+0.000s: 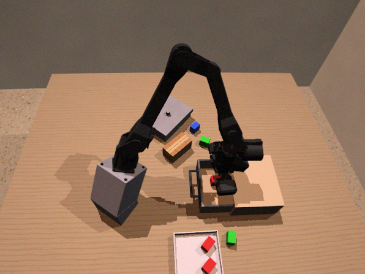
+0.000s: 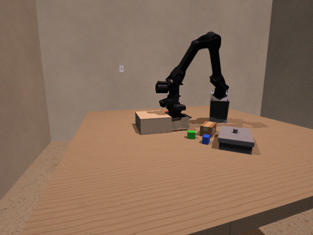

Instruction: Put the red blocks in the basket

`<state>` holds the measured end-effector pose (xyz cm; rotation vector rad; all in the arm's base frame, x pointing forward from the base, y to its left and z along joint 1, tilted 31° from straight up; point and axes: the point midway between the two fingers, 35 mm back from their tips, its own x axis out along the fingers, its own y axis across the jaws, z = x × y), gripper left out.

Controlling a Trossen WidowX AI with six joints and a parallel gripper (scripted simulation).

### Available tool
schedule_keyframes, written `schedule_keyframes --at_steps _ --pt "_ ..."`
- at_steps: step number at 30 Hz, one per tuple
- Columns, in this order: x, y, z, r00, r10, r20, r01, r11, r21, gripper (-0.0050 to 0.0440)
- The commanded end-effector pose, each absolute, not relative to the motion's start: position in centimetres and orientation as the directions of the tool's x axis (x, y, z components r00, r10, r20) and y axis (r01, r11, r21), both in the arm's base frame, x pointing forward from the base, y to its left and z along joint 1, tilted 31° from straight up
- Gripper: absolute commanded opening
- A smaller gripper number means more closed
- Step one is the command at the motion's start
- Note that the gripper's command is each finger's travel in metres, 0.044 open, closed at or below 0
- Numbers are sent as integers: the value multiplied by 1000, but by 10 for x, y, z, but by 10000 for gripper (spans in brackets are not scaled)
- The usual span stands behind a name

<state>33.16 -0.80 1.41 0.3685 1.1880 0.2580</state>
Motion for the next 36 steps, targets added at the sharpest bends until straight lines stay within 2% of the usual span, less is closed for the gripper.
schedule_keyframes --at_steps 1,16,17,36 --pt "333 -4 2 344 385 -856 4 911 412 232" --pt "339 2 -12 344 385 -856 4 911 412 232" --pt "339 2 -12 344 385 -856 4 911 412 0" --pt "334 -3 -1 344 385 -856 4 911 412 0"
